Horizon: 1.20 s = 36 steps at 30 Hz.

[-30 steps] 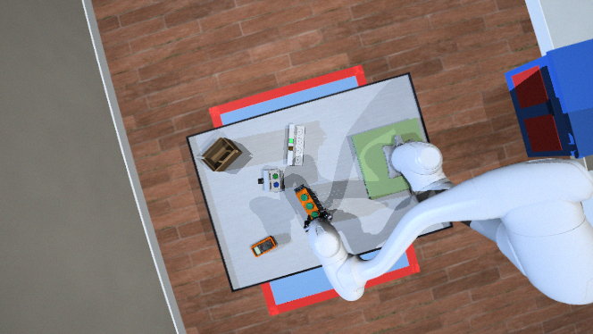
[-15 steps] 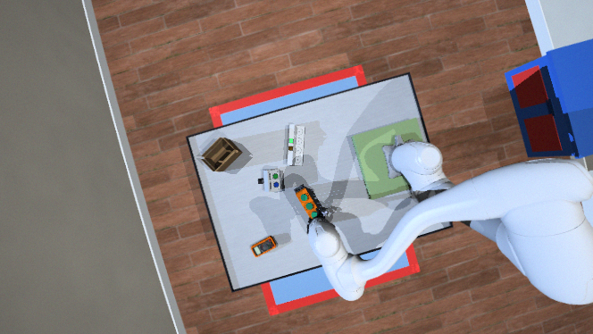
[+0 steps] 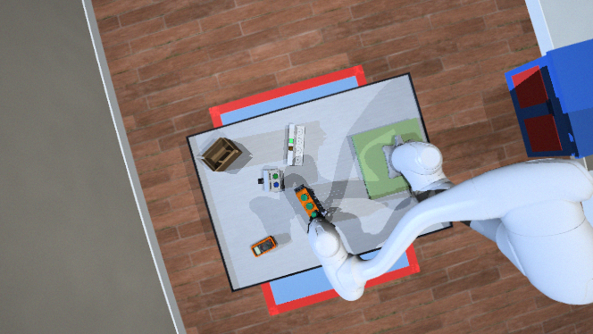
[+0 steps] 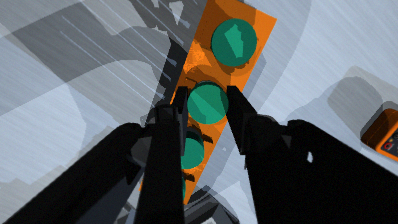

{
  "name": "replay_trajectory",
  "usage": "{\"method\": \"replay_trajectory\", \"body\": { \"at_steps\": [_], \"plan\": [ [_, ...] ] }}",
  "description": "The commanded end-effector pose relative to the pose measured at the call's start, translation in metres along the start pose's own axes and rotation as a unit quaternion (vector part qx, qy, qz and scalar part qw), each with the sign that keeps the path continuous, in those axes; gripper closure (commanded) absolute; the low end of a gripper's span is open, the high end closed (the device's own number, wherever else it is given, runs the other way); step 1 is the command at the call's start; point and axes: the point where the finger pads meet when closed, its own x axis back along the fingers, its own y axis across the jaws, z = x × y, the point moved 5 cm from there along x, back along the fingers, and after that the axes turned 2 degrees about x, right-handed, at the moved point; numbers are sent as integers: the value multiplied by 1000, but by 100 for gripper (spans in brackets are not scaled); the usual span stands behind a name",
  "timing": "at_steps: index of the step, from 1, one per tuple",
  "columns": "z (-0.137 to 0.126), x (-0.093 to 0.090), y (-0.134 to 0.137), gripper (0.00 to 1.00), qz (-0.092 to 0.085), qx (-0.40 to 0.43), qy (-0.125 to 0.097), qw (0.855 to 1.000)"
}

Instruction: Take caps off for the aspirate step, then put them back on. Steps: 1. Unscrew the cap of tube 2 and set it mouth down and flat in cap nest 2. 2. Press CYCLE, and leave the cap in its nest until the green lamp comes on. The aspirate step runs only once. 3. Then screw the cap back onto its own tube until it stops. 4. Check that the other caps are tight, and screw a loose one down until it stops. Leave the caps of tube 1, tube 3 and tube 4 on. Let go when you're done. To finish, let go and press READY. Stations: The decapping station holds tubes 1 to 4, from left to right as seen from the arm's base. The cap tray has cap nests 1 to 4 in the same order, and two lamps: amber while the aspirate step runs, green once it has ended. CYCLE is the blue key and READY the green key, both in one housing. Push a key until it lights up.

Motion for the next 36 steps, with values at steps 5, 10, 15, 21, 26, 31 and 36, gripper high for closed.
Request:
{"method": "replay_trajectory", "body": {
  "at_steps": [5, 10, 15, 21, 26, 31, 36],
  "plan": [
    [-1, 3, 2, 70, -1, -85, 1, 996],
    [-1, 3, 2, 70, -1, -166, -1, 986],
    [-1, 3, 2, 70, -1, -231, -1, 973],
    [-1, 3, 2, 70, -1, -311, 0, 950],
    [-1, 3, 2, 70, -1, -383, 0, 924],
    [-1, 1, 2, 59, -1, -383, 0, 924],
    [0, 1, 1, 59, -1, -383, 1, 924]
  ]
}}
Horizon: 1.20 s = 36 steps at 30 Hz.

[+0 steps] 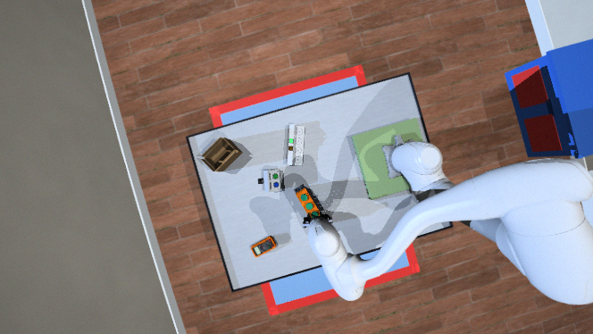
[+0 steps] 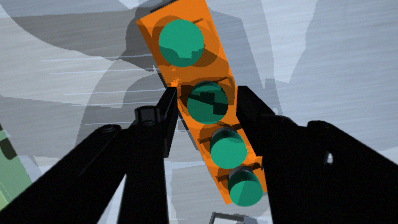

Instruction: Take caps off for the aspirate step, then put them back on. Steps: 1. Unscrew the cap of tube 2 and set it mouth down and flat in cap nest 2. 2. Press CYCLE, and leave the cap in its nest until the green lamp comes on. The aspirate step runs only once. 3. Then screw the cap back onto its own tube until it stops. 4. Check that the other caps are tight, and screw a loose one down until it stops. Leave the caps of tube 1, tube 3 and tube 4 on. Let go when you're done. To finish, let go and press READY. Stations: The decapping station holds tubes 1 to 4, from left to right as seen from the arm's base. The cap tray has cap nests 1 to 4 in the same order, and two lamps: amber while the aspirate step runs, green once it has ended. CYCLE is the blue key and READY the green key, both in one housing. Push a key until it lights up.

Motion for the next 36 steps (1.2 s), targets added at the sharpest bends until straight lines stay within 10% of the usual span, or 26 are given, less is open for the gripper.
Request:
{"method": "replay_trajectory", "body": {
  "at_steps": [1, 16, 36],
  "plan": [
    [1, 1, 1, 59, -1, -2, 0, 1000],
    [1, 3, 2, 59, -1, 138, 2, 990],
    [0, 3, 2, 59, -1, 440, 1, 898]
  ]
}}
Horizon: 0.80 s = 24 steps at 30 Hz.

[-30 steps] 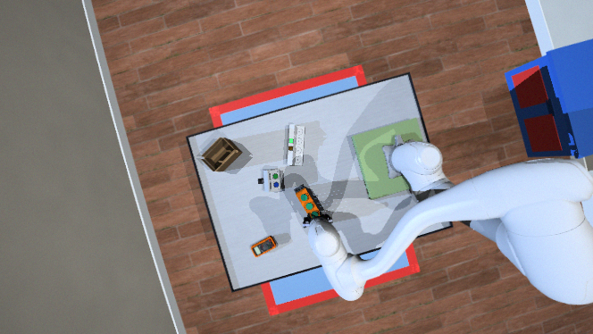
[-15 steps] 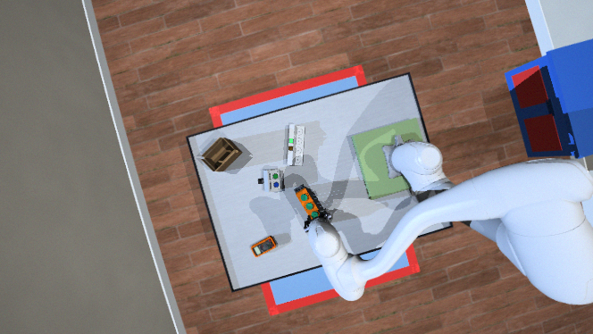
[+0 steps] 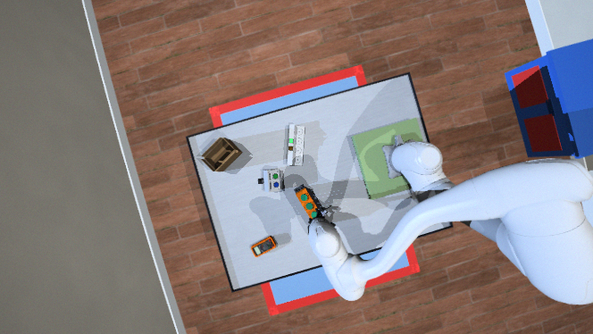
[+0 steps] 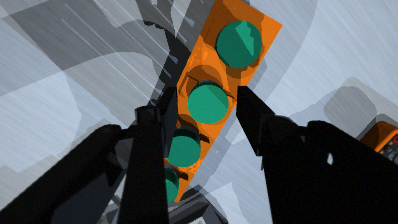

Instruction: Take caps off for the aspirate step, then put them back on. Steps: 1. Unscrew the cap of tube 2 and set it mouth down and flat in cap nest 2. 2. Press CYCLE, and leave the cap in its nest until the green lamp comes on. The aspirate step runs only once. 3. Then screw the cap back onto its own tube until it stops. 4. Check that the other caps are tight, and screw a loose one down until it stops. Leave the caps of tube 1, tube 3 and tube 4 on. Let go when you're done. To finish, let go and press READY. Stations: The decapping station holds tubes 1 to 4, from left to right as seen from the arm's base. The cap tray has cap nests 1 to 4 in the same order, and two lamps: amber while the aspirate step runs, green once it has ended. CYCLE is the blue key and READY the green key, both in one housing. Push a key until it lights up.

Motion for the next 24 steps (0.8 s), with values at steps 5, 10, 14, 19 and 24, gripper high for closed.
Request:
{"method": "replay_trajectory", "body": {
  "at_steps": [5, 10, 14, 19, 24],
  "plan": [
    [0, 2, 1, 70, -3, 27, 2, 1000],
    [0, 2, 1, 70, -3, 27, 3, 1000],
    [0, 2, 1, 70, -3, 27, 3, 1000],
    [-1, 3, 2, 70, -4, -27, 4, 1000],
    [0, 3, 2, 70, -2, -147, 1, 989]
  ]
}}
